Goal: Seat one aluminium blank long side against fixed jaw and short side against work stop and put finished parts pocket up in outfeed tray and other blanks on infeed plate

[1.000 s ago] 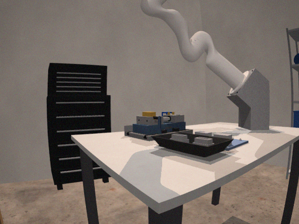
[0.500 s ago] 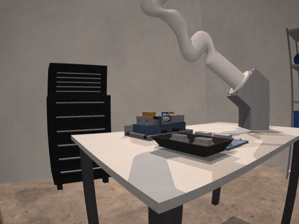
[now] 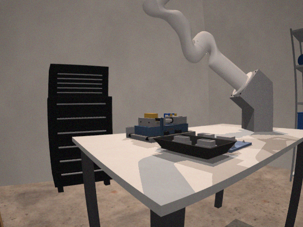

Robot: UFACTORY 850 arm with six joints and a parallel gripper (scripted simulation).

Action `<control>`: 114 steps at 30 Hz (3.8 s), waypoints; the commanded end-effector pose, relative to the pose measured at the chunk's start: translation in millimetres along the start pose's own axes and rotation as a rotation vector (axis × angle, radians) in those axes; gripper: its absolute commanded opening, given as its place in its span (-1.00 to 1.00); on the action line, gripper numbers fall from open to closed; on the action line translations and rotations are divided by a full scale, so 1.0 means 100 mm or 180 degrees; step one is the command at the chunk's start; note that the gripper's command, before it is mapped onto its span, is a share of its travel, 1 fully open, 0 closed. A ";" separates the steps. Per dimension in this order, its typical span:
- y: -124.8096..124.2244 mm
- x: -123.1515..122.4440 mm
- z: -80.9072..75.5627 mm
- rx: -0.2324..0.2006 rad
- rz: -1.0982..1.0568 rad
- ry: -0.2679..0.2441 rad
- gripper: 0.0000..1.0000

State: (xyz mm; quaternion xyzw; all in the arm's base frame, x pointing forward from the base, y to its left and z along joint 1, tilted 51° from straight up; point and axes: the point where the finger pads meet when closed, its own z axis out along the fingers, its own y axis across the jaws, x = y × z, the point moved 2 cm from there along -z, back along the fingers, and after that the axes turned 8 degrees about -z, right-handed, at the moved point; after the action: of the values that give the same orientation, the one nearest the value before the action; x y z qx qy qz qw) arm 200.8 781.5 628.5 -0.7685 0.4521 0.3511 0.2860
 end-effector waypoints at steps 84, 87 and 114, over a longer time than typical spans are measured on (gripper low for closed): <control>0.54 6.99 -0.98 0.1241 -0.0587 0.5255 1.00; 0.54 7.00 -0.98 0.1244 -0.0598 0.5255 1.00; 0.54 7.00 -0.98 0.1244 -0.0598 0.5255 -1.00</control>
State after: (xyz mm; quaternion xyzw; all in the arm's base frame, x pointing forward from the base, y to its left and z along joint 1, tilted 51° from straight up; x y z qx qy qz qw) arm 420.9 337.5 120.7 -0.7492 0.5026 -0.4310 0.0195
